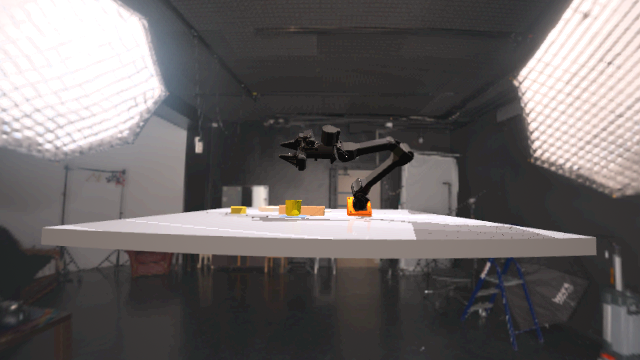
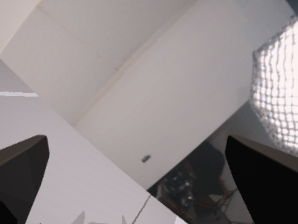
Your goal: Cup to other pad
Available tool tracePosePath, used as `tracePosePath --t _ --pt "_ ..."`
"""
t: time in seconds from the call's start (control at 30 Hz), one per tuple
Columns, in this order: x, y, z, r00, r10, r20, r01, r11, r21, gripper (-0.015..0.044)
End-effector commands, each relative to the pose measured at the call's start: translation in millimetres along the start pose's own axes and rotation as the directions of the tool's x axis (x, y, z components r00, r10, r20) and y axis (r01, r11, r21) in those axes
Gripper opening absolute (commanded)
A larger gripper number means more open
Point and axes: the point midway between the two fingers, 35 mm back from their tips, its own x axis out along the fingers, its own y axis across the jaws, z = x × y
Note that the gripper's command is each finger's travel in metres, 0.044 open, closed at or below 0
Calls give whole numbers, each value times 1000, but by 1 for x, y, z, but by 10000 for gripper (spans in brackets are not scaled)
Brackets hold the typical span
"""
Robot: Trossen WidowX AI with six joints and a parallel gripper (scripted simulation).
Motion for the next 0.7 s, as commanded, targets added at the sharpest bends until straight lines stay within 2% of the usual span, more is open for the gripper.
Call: tracePosePath --t 0.0,0.07,0.17,0.27,0.37,0.47,0.57,0.67 --pt "2 0 -3 1000 2 -17 -2 1000 5 374" --pt "13 -3 -28 988 22 -152 -14 999 49 321" --pt "25 -10 -85 895 71 -441 12 983 184 242" --pt "21 -17 -135 725 143 -674 124 935 332 167" --pt "5 -21 -174 513 245 -823 307 843 442 167" --pt "-16 -23 -198 296 378 -877 534 696 480 167" --pt "-36 -23 -208 109 536 -837 762 496 417 167" --pt "-45 -25 -208 18 655 -756 894 327 305 167"
